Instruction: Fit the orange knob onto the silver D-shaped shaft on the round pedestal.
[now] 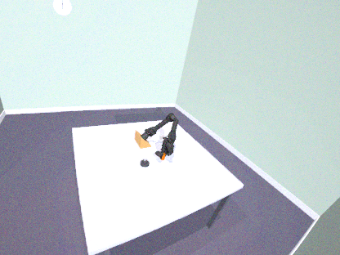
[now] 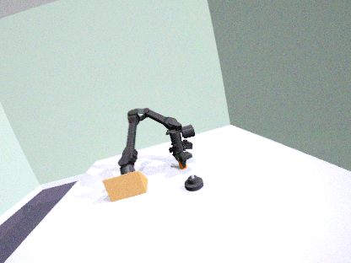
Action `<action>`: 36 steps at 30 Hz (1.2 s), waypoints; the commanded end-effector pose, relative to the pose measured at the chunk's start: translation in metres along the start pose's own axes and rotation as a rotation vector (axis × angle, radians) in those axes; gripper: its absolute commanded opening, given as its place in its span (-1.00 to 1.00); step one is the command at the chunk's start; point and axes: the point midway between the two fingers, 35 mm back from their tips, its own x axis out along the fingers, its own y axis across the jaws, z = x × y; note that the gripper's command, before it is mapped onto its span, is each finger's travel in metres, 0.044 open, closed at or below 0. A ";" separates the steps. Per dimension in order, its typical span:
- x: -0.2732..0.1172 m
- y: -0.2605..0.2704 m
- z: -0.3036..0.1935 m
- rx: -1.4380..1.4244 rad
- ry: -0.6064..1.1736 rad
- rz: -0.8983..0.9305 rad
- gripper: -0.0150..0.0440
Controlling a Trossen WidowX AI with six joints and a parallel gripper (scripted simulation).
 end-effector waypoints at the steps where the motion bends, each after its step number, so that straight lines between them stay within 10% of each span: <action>1: 0.000 0.000 0.000 -0.001 0.001 0.000 0.31; 17: 0.000 0.000 0.000 -0.001 0.001 0.000 0.32; 25: -0.081 -0.001 0.000 0.005 -0.001 -0.001 1.00; 36: -0.067 -0.001 0.000 0.005 -0.002 0.000 1.00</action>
